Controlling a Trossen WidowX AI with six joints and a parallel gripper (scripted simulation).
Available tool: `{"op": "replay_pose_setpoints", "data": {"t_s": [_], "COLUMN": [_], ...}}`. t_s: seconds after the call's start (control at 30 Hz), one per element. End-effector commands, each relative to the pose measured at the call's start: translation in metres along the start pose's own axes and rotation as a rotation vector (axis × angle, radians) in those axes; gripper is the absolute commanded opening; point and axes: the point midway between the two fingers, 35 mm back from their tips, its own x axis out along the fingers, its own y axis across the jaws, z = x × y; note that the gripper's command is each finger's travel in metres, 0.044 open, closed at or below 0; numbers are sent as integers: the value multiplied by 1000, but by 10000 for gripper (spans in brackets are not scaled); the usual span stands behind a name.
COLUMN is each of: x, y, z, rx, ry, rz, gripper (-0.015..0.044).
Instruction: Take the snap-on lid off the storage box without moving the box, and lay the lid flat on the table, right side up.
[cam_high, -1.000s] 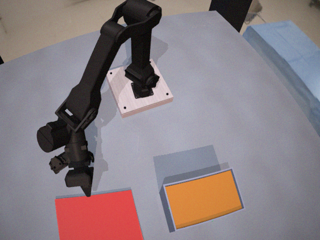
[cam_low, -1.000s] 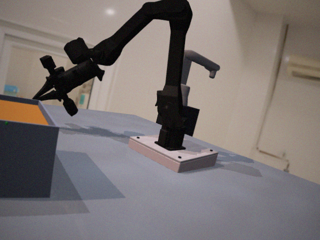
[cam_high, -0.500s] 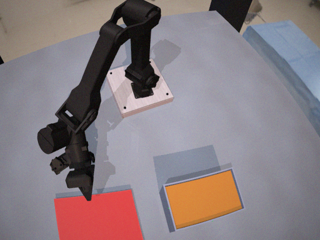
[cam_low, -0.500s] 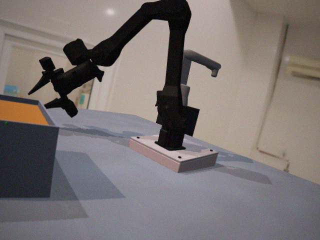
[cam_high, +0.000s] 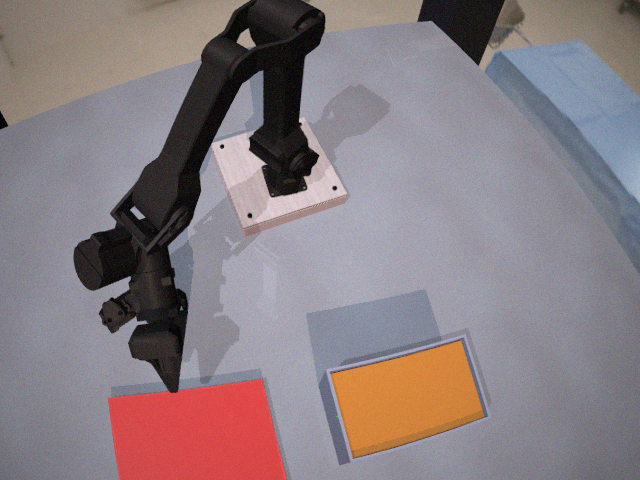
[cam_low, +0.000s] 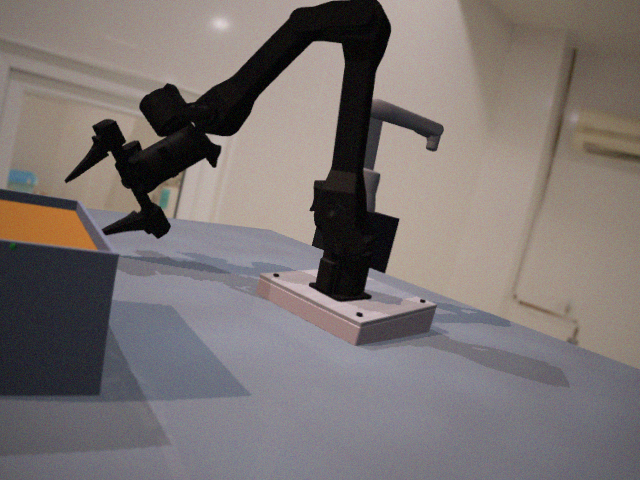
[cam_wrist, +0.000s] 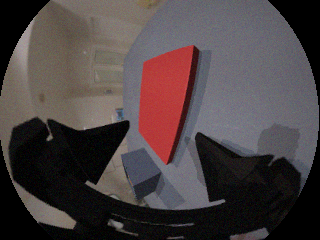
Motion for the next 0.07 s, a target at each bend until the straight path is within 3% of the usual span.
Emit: {"op": "replay_pose_setpoints", "data": {"t_s": [0.0,0.03], "x": [-8,-9], "y": [-3,-4], "z": [-1,-1], "rx": [-7,-7], "ry": [1,1], "rz": [7,6], "gripper": [440,440]}}
